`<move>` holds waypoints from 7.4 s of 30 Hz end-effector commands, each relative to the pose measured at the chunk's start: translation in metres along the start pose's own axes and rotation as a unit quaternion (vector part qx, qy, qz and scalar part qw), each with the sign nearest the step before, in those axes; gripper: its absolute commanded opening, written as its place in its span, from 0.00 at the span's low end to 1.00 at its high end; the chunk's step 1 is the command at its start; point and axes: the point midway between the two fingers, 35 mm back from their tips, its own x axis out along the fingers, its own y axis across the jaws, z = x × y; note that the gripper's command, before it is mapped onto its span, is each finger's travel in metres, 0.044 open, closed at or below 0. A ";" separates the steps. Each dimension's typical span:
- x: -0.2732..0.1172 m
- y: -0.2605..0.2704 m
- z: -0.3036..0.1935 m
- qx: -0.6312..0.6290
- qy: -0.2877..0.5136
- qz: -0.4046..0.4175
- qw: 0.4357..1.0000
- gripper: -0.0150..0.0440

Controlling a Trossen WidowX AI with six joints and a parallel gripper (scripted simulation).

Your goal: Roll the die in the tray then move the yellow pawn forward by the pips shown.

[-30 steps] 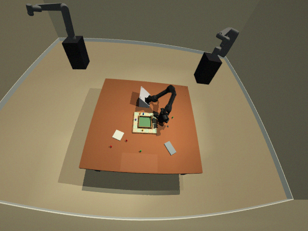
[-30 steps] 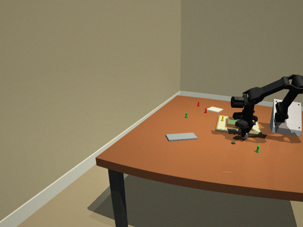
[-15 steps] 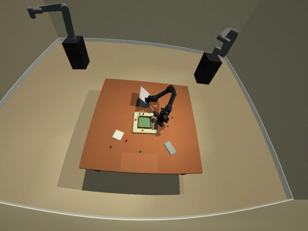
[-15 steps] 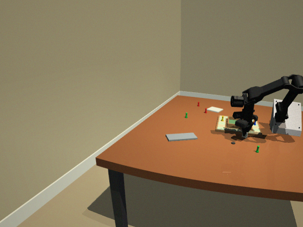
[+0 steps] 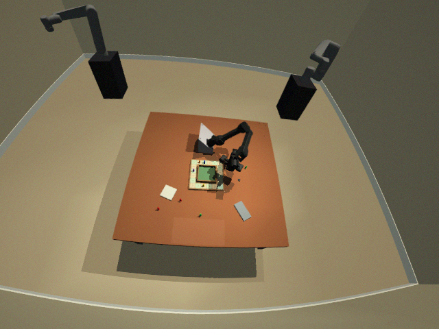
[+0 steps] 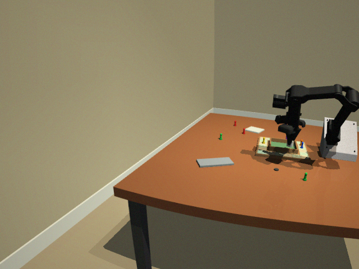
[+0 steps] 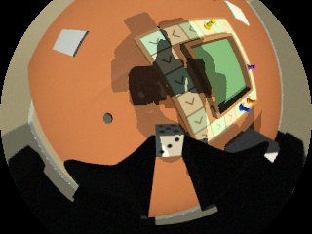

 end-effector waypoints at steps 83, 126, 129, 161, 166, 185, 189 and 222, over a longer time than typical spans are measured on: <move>-0.017 -0.125 0.094 0.469 -0.349 -0.207 0.785 0.25; -0.023 -0.145 0.095 0.498 -0.148 -0.150 0.841 1.00; -0.013 -0.148 0.100 0.510 -0.036 -0.054 0.858 1.00; 0.015 -0.113 0.214 -0.003 -0.001 0.007 1.000 0.59; 0.030 -0.113 0.214 -0.003 0.000 0.007 1.000 0.59; 0.056 -0.113 0.214 -0.003 0.000 0.008 1.000 0.59; 0.063 -0.112 0.214 -0.003 0.000 0.008 1.000 0.59; 0.026 -0.113 0.220 -0.003 -0.002 0.005 1.000 0.25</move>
